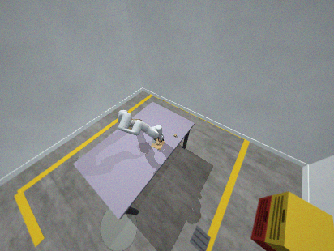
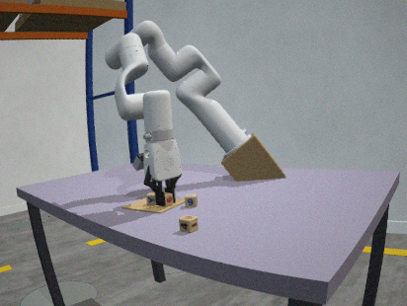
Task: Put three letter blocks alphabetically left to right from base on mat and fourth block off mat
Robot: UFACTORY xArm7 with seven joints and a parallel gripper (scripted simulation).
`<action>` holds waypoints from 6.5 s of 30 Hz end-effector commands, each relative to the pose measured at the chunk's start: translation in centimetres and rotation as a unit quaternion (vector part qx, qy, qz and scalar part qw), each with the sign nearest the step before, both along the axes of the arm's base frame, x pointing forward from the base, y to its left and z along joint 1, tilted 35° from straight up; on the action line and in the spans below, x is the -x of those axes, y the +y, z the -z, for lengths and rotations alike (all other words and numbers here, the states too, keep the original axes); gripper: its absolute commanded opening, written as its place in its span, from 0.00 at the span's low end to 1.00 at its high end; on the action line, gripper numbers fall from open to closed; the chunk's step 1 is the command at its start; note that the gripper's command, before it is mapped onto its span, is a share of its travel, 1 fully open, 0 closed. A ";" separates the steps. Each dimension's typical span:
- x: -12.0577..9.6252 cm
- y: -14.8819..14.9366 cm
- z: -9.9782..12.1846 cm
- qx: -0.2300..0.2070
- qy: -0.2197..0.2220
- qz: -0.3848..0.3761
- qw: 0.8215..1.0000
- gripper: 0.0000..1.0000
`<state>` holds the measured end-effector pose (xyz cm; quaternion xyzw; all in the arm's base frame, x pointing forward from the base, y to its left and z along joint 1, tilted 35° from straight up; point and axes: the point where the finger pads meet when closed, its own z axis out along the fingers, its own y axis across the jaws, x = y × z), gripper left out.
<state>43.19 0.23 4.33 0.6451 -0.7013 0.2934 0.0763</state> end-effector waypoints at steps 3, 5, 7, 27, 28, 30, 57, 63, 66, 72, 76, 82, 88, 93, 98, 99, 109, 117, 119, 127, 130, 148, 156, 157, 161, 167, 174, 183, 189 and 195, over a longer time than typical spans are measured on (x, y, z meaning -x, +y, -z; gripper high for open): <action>-0.1 0.1 -0.1 -0.001 -0.001 -0.001 1.000 0.27; -0.1 0.1 -0.1 -0.001 -0.001 -0.001 1.000 0.27; -0.1 0.1 -0.1 -0.001 -0.001 -0.001 1.000 0.27; -0.2 0.0 0.2 -0.001 -0.001 -0.001 1.000 0.27; -0.2 0.0 0.2 -0.001 -0.001 -0.001 1.000 0.27; -0.2 0.0 0.2 -0.001 -0.001 -0.001 1.000 0.27; -0.2 -0.1 0.3 -0.001 -0.001 -0.001 1.000 0.27; -0.2 -0.1 0.3 -0.001 -0.001 -0.001 1.000 0.27; -0.2 -0.1 0.3 -0.001 -0.001 -0.001 1.000 0.27; -0.2 -0.1 0.3 -0.001 -0.001 -0.001 1.000 0.27; -0.2 -0.1 0.3 -0.001 -0.001 -0.001 1.000 0.35; -0.2 -0.1 0.3 -0.001 -0.001 -0.001 1.000 0.39; -0.2 -0.1 0.3 -0.001 -0.001 -0.001 1.000 0.47; -0.2 -0.1 0.3 -0.001 -0.001 -0.001 1.000 0.47; -0.2 0.0 0.2 -0.001 -0.001 -0.001 1.000 0.47; -0.2 0.0 0.2 -0.001 -0.001 -0.001 1.000 0.47; 0.6 1.4 -2.0 -0.001 -0.001 -0.001 1.000 0.47; 1.5 3.1 -4.8 -0.001 -0.001 -0.001 1.000 0.47; 1.8 3.6 -5.5 -0.001 -0.001 -0.001 1.000 0.47; 2.3 4.5 -7.1 -0.001 -0.001 -0.001 1.000 0.47; 2.3 4.5 -7.1 -0.001 -0.001 -0.001 1.000 1.00; 2.3 4.5 -7.1 -0.001 -0.001 -0.001 1.000 1.00; 2.3 3.4 -7.7 0.018 0.033 -0.055 0.998 1.00; 2.4 3.1 -7.8 0.022 0.041 -0.068 0.997 1.00; 2.4 2.2 -8.2 0.037 0.068 -0.112 0.991 1.00; 2.6 1.0 -8.8 0.056 0.104 -0.169 0.978 1.00; 2.8 0.0 -9.2 0.072 0.135 -0.219 0.964 0.47; 2.8 0.0 -9.2 0.072 0.135 -0.219 0.964 0.47; 2.8 0.0 -9.2 0.072 0.135 -0.219 0.964 0.47; 2.8 0.0 -9.2 0.072 0.135 -0.219 0.964 0.47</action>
